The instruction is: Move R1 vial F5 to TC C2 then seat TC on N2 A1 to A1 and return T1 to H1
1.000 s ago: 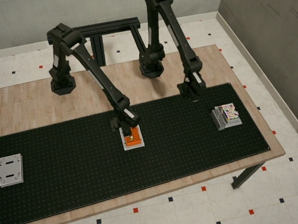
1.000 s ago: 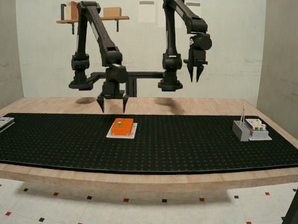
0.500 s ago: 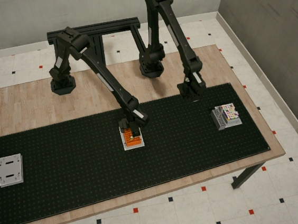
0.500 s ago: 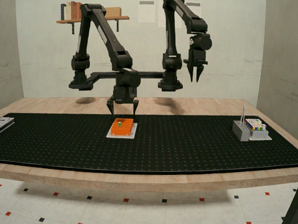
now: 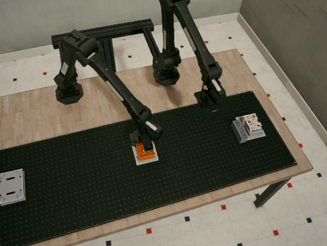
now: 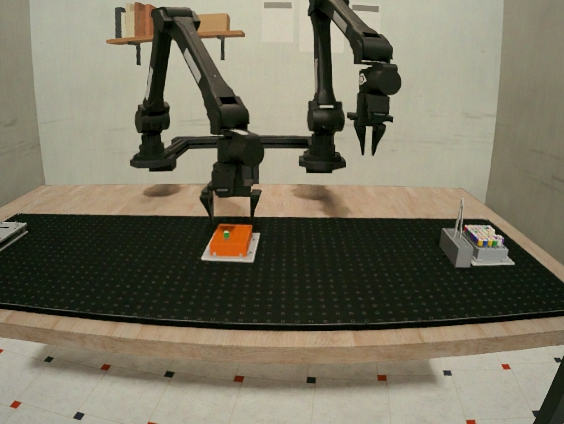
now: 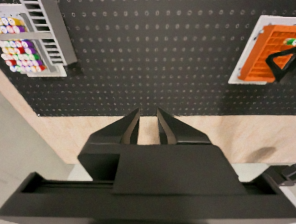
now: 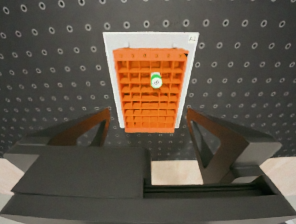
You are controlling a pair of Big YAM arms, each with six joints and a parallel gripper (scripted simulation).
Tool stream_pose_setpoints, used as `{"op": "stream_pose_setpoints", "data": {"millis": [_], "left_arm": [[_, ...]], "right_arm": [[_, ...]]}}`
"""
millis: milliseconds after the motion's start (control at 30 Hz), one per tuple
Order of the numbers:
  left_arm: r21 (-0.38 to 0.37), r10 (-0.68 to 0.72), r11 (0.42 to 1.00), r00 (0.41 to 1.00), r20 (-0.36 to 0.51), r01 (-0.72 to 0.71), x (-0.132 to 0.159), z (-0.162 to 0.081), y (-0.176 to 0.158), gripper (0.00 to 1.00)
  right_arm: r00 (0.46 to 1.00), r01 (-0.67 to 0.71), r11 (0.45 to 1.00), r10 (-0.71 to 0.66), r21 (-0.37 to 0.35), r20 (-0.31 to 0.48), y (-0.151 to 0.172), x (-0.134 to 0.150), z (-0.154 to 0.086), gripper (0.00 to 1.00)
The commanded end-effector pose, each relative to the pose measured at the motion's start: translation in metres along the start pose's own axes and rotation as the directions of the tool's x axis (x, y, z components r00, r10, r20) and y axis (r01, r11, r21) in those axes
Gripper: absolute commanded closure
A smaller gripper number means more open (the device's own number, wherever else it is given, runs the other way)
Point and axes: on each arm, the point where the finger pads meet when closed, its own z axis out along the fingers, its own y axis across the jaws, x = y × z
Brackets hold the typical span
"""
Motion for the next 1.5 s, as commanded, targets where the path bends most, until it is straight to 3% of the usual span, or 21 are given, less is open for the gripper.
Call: {"op": "stream_pose_setpoints", "data": {"millis": [0,967,1467], "left_arm": [[-0.010,-0.012,1.000,0.999,0.035,0.012,-0.012,-0.012,0.004,0.76],[-0.010,-0.012,1.000,0.999,0.035,0.012,-0.012,-0.012,0.004,0.76],[-0.010,-0.012,1.000,0.999,0.035,0.012,-0.012,-0.012,0.004,0.76]], "right_arm": [[1.000,-0.006,1.000,0.006,0.018,-0.018,-0.002,0.002,0.007,0.00],[1.000,-0.006,1.000,0.006,0.018,-0.018,-0.002,0.002,0.007,0.00],[1.000,-0.007,1.000,0.007,0.011,-0.009,-0.006,0.002,0.032,0.00]]}}
